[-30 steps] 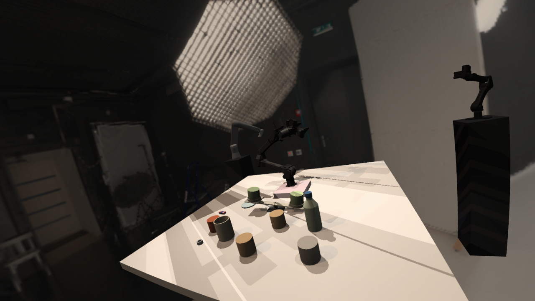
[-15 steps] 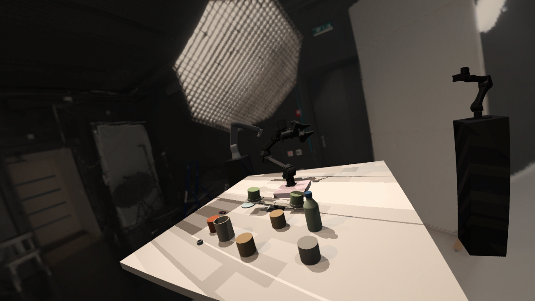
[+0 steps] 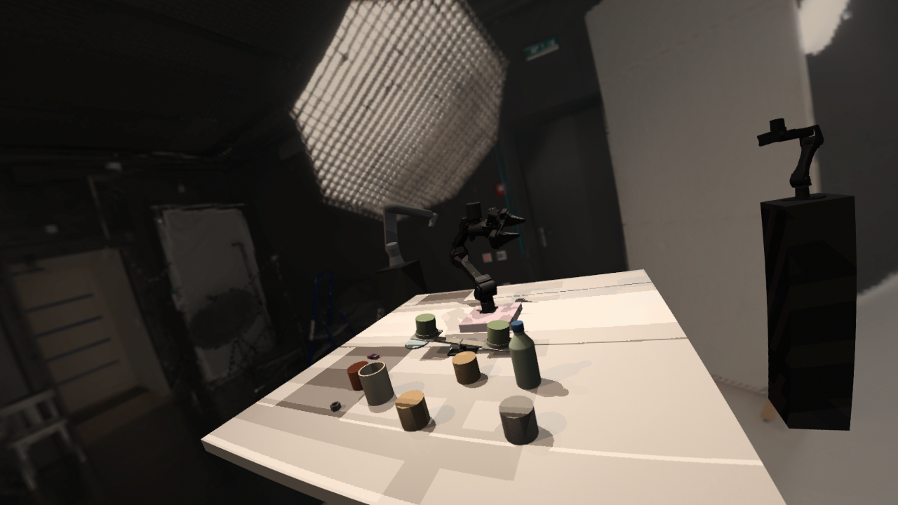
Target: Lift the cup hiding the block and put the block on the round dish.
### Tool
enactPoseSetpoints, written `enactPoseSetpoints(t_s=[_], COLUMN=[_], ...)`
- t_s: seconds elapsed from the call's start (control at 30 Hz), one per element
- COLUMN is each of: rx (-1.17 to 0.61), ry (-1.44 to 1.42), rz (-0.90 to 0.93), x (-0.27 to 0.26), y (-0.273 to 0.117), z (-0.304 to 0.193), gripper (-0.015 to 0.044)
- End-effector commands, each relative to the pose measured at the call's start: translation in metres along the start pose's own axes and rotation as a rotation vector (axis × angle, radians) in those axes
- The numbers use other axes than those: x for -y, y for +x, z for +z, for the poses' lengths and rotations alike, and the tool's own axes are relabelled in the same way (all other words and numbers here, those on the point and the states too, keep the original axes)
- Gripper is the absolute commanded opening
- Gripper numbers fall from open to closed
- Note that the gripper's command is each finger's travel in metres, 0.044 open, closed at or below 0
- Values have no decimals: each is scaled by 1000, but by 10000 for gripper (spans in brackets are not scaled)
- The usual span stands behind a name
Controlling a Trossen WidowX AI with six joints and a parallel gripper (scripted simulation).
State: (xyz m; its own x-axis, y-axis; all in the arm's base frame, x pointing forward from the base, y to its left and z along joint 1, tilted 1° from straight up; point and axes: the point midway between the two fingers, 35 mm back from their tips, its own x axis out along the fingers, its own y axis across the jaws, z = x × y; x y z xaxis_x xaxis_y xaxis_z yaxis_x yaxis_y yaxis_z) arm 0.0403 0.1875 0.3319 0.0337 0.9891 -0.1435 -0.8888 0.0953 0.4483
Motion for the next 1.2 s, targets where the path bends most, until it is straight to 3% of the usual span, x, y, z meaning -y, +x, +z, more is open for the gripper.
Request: enactPoseSetpoints(t_s=[0.0, 0.5, 1.17], rx=[13, 4, -160], ry=[-4, 28, 203], rz=[-135, -642, -1260], x=[26, 115, 179], y=[-3, -43, -148], z=[3, 0, -40], gripper=[440, 440, 440])
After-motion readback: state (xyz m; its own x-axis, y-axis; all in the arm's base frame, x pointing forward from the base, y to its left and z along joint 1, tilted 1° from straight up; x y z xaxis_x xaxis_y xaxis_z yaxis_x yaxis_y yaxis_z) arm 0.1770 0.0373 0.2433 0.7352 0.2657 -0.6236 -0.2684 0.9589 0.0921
